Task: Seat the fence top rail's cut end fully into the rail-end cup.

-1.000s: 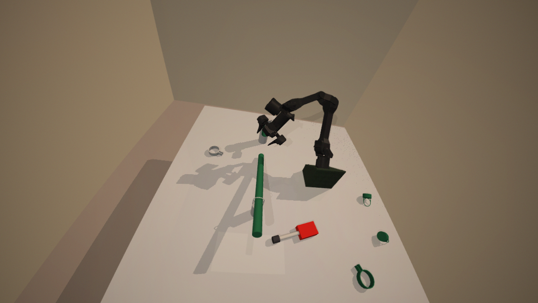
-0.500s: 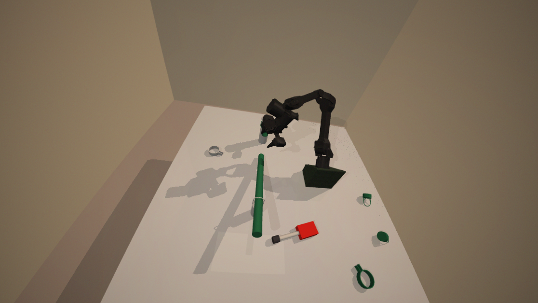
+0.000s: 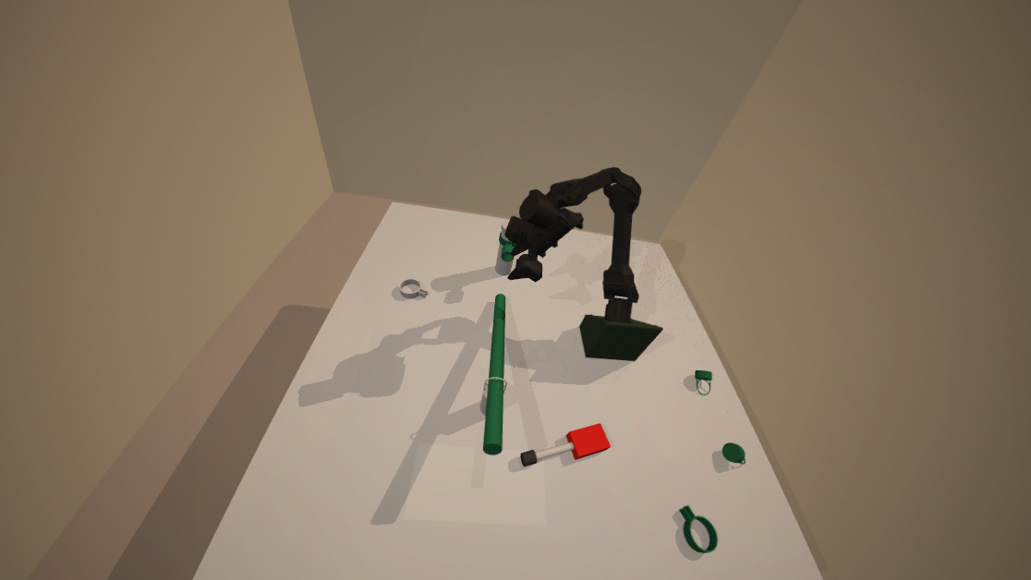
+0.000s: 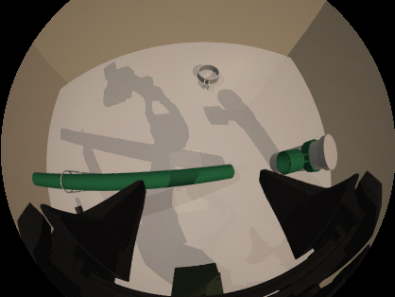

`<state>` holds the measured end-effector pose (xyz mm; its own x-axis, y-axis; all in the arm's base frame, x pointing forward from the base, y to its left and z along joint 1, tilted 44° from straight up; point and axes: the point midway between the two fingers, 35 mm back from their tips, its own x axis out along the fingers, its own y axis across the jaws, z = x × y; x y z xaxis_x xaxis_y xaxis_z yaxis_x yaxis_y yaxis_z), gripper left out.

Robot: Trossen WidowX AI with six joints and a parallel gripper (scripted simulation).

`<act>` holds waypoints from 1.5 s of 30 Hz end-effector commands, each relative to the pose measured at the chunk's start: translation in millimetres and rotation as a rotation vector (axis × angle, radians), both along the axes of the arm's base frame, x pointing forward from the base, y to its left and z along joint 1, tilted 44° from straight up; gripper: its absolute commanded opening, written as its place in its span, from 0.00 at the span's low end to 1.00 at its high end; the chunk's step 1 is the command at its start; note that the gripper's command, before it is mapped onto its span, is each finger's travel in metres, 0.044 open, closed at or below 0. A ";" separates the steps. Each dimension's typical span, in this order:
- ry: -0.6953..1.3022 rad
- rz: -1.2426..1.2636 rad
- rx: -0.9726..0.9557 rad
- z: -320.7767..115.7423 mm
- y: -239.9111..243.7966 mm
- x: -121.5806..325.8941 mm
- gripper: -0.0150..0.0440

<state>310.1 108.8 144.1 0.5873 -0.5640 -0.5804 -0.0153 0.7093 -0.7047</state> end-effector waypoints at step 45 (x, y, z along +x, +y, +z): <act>-0.713 -1.324 0.589 -93.7 -38.1 22.7 1.00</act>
